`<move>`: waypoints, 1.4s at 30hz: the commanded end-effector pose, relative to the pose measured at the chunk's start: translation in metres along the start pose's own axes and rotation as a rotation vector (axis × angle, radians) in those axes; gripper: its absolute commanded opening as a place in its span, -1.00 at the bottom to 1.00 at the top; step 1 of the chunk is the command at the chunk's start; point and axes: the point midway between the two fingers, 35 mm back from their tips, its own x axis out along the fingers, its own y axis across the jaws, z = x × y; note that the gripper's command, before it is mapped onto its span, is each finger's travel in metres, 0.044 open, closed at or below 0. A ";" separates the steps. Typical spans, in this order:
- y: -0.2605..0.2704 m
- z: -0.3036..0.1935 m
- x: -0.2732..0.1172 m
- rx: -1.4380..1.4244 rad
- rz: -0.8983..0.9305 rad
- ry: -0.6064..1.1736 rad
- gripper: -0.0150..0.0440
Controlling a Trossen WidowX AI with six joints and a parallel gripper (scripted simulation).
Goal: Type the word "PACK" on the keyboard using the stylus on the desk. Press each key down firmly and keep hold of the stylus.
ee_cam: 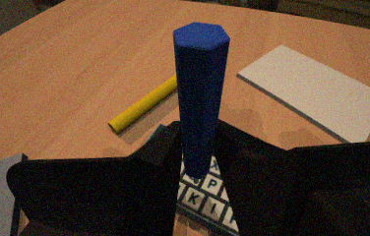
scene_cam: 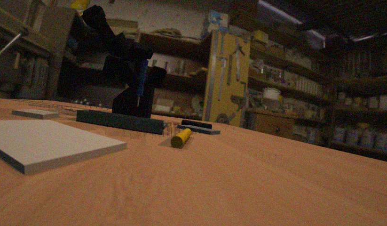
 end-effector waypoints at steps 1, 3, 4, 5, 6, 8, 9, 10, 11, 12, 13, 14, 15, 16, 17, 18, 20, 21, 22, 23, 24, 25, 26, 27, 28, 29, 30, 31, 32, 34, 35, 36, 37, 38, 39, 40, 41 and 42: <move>0.002 -0.003 0.001 0.006 -0.006 0.005 -0.49; 0.002 -0.006 0.002 0.006 -0.006 0.006 -0.49; 0.002 -0.008 0.003 0.006 -0.006 0.006 -0.49; 0.002 -0.010 0.004 0.006 -0.006 0.006 -0.49; 0.002 -0.012 0.005 0.006 -0.006 0.006 -0.49; 0.002 -0.017 0.007 0.006 -0.006 0.006 -0.49; 0.002 -0.018 0.008 0.006 -0.006 0.006 -0.49; 0.002 -0.019 0.008 0.005 -0.006 0.006 -0.49; 0.002 -0.019 0.008 0.005 -0.006 0.006 -0.49; 0.002 -0.019 0.008 0.005 -0.006 0.006 -0.49; 0.002 -0.019 0.008 0.006 -0.006 0.006 -0.40; 0.002 -0.019 0.009 0.006 -0.006 0.007 -0.31; 0.002 -0.019 0.009 0.006 -0.006 0.007 -0.22; 0.002 -0.020 0.009 0.005 -0.006 0.007 -0.22; 0.002 -0.020 0.009 0.005 -0.006 0.007 -0.22; 0.002 -0.021 0.010 0.005 -0.005 0.007 -0.22; 0.002 -0.022 0.010 0.005 -0.005 0.007 -0.22; 0.002 -0.021 0.010 0.005 -0.005 0.007 -0.22; 0.002 -0.021 0.010 0.005 -0.005 0.007 -0.22; 0.002 -0.022 0.010 0.005 -0.005 0.007 -0.22; 0.002 -0.022 0.011 0.005 -0.005 0.007 -0.22; 0.002 -0.023 0.011 0.005 -0.005 0.007 -0.22; 0.002 -0.023 0.011 0.005 -0.005 0.007 -0.22; 0.002 -0.024 0.012 0.005 -0.005 0.007 -0.22; 0.002 -0.025 0.012 0.005 -0.005 0.007 -0.22; 0.002 -0.025 0.012 0.005 -0.005 0.007 -0.22; 0.002 -0.026 0.012 0.005 -0.005 0.007 -0.22; 0.002 -0.026 0.013 0.005 -0.005 0.007 -0.22; 0.002 -0.027 0.013 0.005 -0.005 0.007 -0.22; 0.002 -0.028 0.014 0.005 -0.005 0.007 -0.22; 0.002 -0.029 0.014 0.005 -0.005 0.007 -0.22; 0.002 -0.029 0.014 0.005 -0.005 0.007 -0.22; 0.002 -0.029 0.014 0.005 -0.005 0.007 -0.22; 0.002 -0.029 0.014 0.005 -0.005 0.007 -0.22; 0.002 -0.029 0.014 0.005 -0.005 0.008 -0.22; 0.002 -0.030 0.014 0.005 -0.005 0.008 -0.22; 0.002 -0.030 0.014 0.005 -0.005 0.008 -0.22; 0.002 -0.031 0.015 0.005 -0.005 0.008 -0.22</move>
